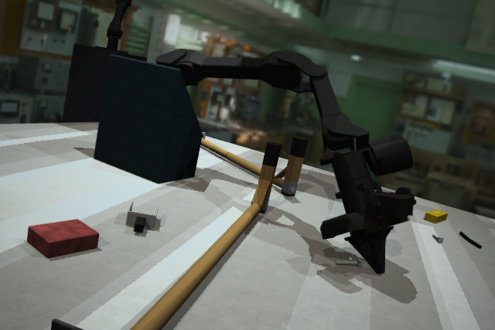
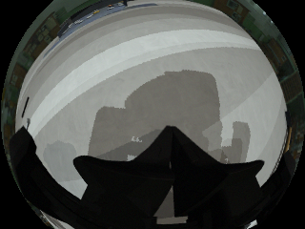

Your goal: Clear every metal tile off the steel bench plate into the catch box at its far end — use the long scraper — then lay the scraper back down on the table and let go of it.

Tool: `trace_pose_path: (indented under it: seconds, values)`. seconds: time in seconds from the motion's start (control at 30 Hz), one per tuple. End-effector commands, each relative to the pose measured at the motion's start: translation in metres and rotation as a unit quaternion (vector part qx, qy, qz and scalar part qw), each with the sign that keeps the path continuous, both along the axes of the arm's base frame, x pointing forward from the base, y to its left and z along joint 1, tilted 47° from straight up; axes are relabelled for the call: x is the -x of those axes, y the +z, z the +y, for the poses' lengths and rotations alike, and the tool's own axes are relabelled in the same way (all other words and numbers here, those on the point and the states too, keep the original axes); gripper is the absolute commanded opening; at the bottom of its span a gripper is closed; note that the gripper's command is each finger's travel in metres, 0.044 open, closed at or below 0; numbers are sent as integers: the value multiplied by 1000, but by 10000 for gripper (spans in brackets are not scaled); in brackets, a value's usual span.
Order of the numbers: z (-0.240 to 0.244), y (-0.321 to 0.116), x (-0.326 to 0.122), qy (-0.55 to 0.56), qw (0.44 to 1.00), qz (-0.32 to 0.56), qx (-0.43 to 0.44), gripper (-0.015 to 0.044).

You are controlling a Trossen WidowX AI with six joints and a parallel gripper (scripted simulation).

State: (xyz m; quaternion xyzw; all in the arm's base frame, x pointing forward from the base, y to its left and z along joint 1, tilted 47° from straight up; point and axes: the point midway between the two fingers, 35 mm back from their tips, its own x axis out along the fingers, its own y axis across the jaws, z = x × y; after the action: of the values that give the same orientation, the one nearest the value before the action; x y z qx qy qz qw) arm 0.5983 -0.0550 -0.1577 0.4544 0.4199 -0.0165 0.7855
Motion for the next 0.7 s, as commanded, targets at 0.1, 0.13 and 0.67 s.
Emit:
trace_pose_path:
  seconds: [0.1, 0.13, 0.67]
  values:
    - [3, 12, -11, -4, 1000, -6, 2, 0]
    - [4, 13, -12, -4, 1000, -6, 2, 0]
    - [17, 30, -26, -5, 1000, -8, 1, 0]
